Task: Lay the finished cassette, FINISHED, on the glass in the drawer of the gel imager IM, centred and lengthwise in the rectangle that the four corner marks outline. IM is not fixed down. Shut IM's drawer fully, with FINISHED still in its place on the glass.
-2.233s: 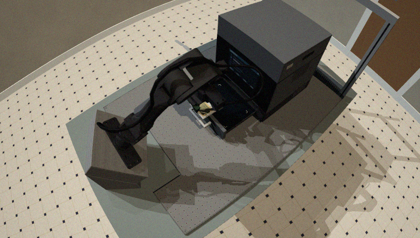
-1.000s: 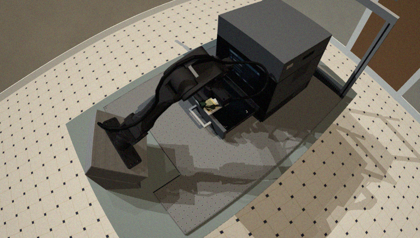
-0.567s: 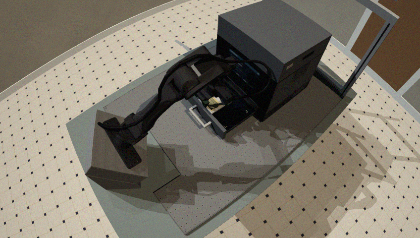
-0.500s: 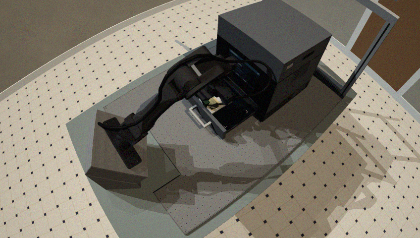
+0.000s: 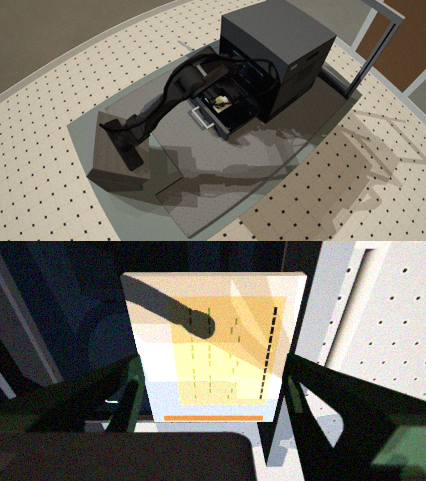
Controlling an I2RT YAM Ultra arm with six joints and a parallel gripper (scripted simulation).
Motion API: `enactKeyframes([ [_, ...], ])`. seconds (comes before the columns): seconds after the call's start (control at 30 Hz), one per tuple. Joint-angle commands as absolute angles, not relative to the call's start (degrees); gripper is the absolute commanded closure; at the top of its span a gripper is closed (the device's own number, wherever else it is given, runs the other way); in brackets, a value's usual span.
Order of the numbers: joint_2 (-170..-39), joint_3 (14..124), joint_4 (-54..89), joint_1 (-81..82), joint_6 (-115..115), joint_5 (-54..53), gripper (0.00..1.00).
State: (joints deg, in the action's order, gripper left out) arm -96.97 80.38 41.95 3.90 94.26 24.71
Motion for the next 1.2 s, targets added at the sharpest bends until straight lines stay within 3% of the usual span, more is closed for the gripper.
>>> enactKeyframes([
  [0.0, -96.8, 83.5, 43.7, 3.8, 93.9, 24.9, 1.0],
  [1.17, -99.7, 91.1, 46.9, 3.6, 93.6, 24.8, 1.0],
])
